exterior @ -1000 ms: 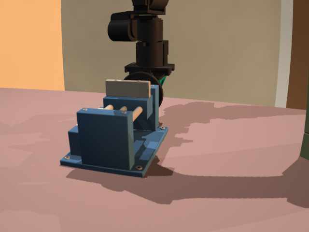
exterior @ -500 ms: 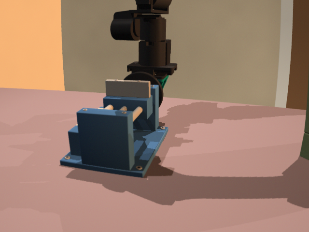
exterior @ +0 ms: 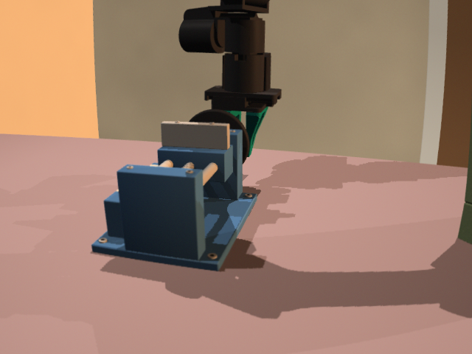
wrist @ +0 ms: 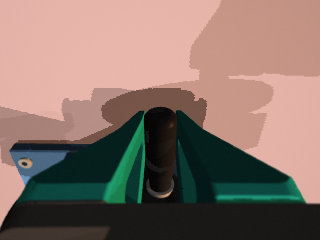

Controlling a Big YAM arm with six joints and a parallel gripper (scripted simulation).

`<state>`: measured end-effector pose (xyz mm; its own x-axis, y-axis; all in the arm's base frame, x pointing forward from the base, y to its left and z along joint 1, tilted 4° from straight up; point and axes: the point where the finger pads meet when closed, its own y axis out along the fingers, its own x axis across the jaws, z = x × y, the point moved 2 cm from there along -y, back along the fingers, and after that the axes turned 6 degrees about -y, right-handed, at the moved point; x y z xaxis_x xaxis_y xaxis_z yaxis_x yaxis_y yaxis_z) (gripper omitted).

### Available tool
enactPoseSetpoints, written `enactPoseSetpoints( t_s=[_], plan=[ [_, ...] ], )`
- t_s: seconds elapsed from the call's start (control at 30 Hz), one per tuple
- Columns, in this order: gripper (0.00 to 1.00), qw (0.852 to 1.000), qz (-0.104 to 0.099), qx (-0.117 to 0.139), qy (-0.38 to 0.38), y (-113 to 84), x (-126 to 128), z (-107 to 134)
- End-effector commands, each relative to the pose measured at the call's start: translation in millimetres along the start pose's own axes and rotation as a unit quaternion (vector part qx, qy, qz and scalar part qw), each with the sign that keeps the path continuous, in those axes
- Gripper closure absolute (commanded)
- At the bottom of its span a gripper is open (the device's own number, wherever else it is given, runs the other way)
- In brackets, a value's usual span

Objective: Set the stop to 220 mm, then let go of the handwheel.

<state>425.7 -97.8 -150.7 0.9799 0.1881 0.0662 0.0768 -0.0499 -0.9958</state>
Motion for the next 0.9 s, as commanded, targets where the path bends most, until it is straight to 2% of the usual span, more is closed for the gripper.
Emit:
enactPoseSetpoints(
  t_s=[0.0,0.43,0.57,0.87],
  plan=[
    [0.94,1.000,0.003,-0.004,0.001,-20.9,-9.2,-7.9],
    [0.94,1.000,0.003,-0.004,0.001,-34.7,-11.6,-7.5],
    [0.94,1.000,-0.010,-0.010,0.006,-48.4,8.6,-14.2],
    [0.94,1.000,-0.003,-0.006,0.005,-55.1,6.2,-7.6]
  ],
)
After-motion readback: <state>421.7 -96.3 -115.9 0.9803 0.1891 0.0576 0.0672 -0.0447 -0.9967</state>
